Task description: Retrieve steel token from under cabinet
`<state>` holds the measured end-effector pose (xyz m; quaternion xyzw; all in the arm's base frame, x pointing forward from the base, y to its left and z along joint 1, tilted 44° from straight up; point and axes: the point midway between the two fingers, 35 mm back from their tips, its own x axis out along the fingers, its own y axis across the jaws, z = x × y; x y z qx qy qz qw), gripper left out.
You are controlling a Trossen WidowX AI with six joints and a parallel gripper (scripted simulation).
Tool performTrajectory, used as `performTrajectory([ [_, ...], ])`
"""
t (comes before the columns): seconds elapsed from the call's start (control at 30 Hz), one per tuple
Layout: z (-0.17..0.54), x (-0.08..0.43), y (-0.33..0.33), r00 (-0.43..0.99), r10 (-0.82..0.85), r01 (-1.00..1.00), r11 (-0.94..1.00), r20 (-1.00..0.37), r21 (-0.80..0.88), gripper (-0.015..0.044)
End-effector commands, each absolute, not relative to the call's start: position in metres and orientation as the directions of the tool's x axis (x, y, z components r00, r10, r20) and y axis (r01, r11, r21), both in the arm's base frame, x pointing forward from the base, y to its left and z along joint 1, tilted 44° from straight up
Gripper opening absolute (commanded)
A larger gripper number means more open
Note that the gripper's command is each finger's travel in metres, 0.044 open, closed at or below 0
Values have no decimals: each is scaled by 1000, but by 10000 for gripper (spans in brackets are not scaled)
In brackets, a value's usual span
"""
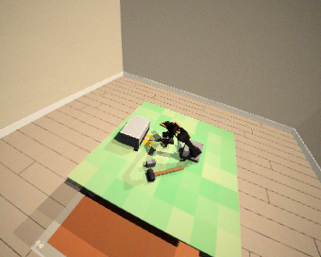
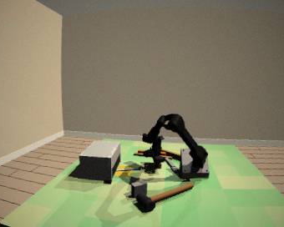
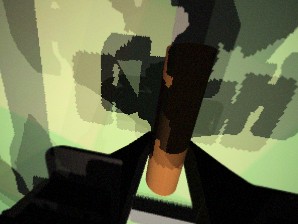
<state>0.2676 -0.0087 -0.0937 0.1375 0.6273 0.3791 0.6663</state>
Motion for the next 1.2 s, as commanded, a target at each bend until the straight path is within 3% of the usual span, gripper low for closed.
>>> performTrajectory([
  [0.0,-96,259,-11,-77,679,-332,673,-730,661,0],
  [0.67,-101,239,-20,-75,677,-325,677,-732,660,0],
  [1.17,-100,238,-22,-76,678,-214,705,-731,676,0],
])
